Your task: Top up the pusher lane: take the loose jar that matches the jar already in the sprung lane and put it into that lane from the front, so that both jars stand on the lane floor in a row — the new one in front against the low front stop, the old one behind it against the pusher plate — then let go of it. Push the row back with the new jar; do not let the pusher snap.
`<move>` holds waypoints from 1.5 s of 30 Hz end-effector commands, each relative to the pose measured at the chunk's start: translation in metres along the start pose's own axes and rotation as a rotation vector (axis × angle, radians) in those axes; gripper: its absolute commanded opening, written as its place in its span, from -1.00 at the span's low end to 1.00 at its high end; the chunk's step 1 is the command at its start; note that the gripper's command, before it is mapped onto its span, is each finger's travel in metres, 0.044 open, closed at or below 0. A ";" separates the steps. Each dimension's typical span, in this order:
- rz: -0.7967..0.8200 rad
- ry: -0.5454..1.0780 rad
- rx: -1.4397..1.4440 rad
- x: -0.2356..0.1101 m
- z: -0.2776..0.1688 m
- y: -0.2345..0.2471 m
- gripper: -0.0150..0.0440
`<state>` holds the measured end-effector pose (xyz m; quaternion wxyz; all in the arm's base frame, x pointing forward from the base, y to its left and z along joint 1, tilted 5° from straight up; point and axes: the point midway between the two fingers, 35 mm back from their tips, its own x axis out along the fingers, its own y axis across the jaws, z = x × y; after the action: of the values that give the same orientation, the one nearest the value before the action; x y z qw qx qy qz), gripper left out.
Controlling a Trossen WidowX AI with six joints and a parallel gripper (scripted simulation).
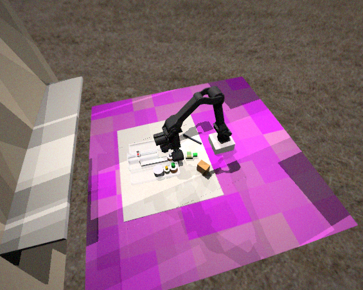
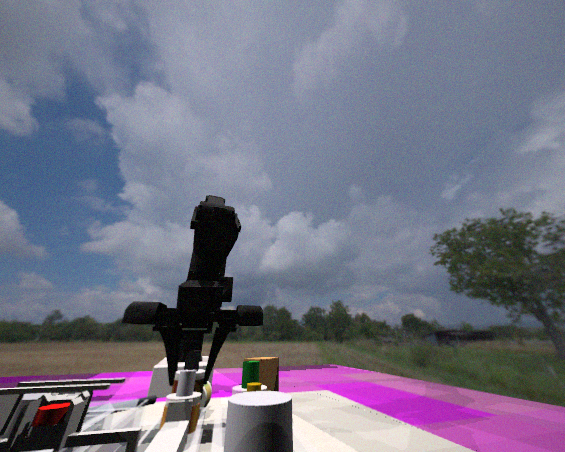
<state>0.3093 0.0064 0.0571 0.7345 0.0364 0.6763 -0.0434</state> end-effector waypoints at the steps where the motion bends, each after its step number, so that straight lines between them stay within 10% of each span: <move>1: 0.006 -0.028 -0.001 -0.002 0.011 0.001 -0.49; 45: 0.006 -0.030 -0.001 -0.006 0.032 0.001 -0.49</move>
<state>0.3294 0.0042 0.0603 0.7326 0.0362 0.6783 -0.0431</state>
